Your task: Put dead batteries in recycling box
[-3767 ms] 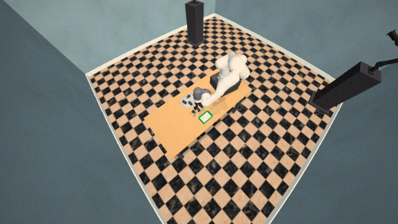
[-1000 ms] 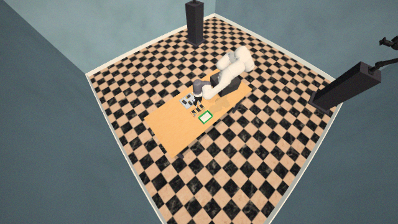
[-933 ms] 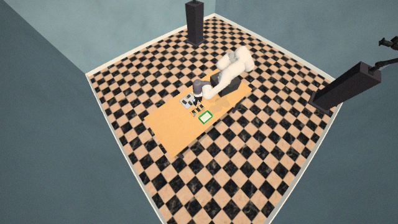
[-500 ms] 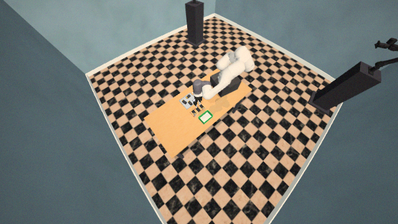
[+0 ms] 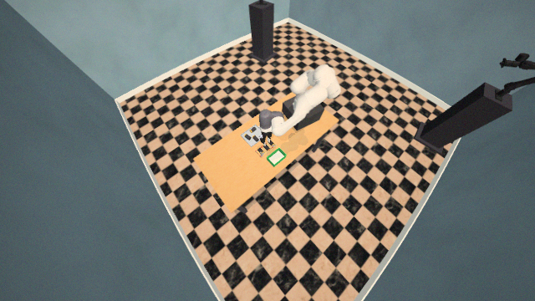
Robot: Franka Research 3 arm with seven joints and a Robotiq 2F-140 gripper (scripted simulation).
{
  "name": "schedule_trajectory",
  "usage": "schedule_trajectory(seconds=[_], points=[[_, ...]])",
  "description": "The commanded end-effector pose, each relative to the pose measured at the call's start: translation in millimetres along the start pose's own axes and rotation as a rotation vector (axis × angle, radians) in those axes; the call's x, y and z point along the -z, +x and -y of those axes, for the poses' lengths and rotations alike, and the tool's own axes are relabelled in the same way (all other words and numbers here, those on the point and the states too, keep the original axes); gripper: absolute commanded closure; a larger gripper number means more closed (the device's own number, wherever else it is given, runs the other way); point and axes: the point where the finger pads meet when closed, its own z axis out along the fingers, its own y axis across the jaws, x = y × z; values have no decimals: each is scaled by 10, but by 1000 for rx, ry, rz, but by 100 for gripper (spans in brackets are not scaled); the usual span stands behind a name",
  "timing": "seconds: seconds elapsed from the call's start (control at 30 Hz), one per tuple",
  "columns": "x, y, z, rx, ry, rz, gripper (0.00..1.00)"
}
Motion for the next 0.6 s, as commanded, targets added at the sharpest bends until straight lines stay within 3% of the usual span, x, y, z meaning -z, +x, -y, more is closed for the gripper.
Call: schedule_trajectory(seconds=[0.0, 0.17, 0.57], points=[[-246, -14, -30, 10, -13, 4, 71], [-359, -15, -31, 10, -13, 4, 71], [-362, -15, -31, 10, -13, 4, 71]])
